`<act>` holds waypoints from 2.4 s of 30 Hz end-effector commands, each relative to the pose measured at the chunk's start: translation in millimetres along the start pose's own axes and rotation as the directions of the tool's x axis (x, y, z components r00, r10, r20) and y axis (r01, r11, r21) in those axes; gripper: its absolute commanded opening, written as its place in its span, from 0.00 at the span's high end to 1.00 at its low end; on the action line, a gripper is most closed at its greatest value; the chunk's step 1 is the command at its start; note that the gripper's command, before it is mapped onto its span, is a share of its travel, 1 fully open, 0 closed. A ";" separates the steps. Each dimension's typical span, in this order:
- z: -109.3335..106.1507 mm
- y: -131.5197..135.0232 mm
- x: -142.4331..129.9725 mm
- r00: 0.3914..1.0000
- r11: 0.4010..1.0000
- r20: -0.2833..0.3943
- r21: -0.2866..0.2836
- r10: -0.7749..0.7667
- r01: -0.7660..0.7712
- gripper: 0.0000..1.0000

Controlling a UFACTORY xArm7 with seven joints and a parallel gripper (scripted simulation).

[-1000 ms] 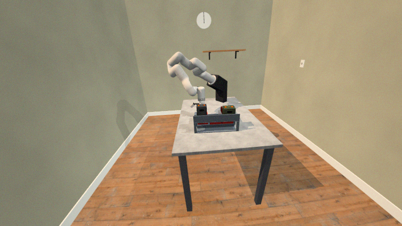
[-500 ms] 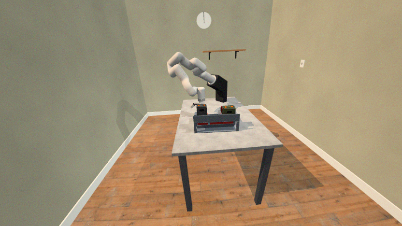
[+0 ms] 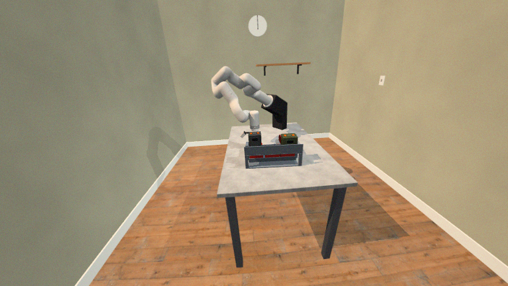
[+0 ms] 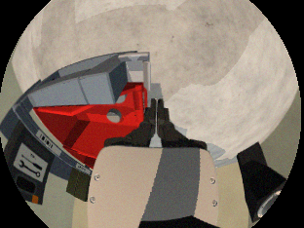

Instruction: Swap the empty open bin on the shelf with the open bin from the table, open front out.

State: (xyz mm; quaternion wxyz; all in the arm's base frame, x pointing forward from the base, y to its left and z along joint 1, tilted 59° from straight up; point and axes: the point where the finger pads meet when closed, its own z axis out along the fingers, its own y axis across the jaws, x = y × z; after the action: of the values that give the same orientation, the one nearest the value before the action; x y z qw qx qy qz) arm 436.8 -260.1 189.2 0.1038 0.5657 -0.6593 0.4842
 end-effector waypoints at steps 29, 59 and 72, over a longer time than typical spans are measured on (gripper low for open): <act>-1.0 -30.1 -0.3 1.000 1.000 0.001 0.003 0.000 0.000 1.00; -5.5 -26.0 -0.3 1.000 1.000 0.001 0.003 0.000 0.000 1.00; -18.2 -13.2 -0.3 1.000 1.000 0.001 0.003 0.000 0.000 1.00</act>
State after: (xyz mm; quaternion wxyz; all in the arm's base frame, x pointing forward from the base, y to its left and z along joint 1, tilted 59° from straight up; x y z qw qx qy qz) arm 442.4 -247.1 204.3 0.1037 0.5657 -0.6593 0.4843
